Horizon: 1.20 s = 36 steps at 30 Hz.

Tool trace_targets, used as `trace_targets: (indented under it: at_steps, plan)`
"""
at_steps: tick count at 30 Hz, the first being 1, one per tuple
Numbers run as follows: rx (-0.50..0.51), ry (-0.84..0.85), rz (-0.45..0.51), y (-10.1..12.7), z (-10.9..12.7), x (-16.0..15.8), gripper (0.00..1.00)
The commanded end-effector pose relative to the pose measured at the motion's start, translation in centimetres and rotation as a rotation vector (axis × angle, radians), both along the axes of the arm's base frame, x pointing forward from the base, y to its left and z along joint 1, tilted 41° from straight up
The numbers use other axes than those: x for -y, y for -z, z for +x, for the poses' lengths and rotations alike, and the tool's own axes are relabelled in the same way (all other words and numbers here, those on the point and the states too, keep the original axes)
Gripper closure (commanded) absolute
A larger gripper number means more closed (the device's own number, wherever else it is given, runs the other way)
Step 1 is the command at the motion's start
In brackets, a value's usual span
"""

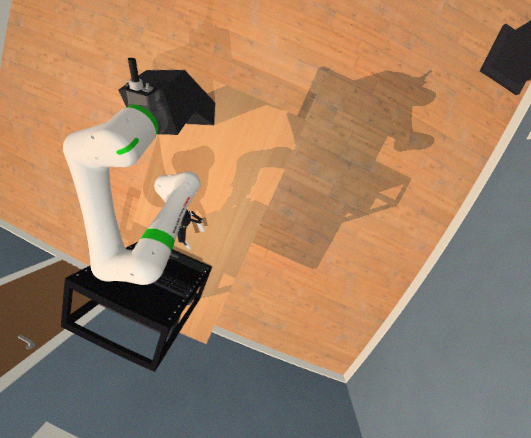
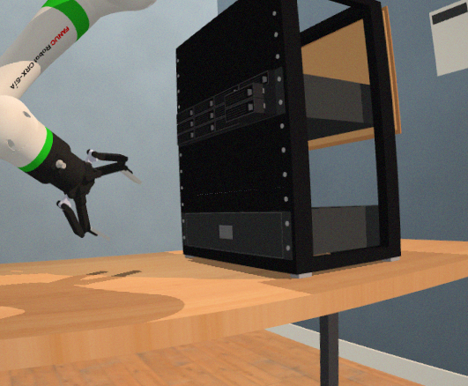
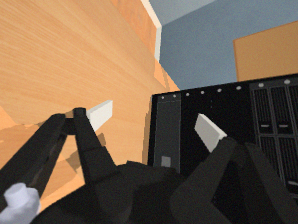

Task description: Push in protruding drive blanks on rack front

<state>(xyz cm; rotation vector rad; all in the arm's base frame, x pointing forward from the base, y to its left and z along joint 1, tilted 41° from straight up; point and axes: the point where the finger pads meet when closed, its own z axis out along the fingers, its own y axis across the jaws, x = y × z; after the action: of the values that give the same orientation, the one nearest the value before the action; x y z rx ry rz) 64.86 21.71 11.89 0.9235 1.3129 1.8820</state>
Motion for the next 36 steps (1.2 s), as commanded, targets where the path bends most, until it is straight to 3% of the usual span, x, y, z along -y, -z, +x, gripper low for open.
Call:
trace_targets:
  at_steps: [1, 9, 21, 36]
  plan:
    - [0.021, 0.072, 0.043, -0.6, -0.2, 3.2, 0.00]
    - [0.062, 0.179, 0.093, -1.5, -1.2, 8.0, 0.00]
    - [0.157, 0.355, 0.150, -3.4, -4.6, 15.7, 0.00]
    - [0.257, 0.489, 0.168, -5.3, -8.9, 21.0, 0.00]
